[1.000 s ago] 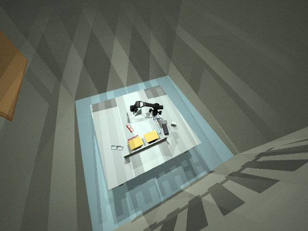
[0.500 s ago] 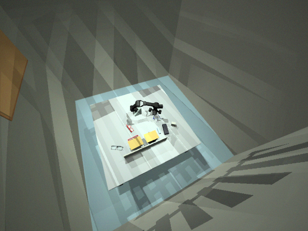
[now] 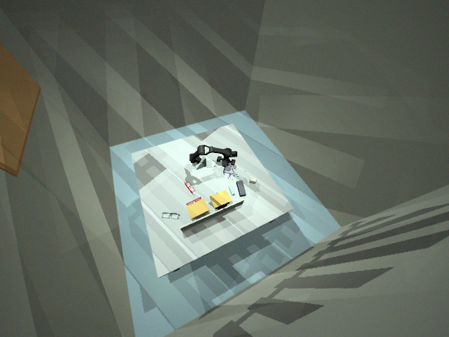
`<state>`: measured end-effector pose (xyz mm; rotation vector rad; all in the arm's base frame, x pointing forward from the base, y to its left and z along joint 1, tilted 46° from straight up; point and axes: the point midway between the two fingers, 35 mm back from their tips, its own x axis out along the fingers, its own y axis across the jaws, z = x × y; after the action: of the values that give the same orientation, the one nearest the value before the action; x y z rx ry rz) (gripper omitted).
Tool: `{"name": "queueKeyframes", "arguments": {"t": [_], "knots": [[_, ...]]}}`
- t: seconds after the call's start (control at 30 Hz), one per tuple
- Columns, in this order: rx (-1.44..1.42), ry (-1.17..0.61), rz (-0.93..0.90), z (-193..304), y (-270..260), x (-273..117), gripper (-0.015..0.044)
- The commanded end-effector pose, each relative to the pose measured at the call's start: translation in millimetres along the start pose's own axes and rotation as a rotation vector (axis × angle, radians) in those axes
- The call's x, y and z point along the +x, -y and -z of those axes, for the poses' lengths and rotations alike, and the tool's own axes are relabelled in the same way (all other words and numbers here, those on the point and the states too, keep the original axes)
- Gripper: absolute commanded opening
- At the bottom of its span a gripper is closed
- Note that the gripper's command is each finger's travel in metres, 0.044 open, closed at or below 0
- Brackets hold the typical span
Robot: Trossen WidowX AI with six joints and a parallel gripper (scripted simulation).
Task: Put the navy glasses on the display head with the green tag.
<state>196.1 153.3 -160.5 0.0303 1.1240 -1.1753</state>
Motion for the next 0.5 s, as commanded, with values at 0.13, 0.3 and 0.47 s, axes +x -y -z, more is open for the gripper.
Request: {"name": "queueKeyframes", "arguments": {"t": [0.13,0.3,0.47], "knots": [[-0.002,-0.004,0.004,6.9,1.5,1.1,0.0],[-0.002,-0.004,0.004,6.9,1.5,1.1,0.0],[-0.002,-0.004,0.004,4.8,1.4,1.1,0.0]]}}
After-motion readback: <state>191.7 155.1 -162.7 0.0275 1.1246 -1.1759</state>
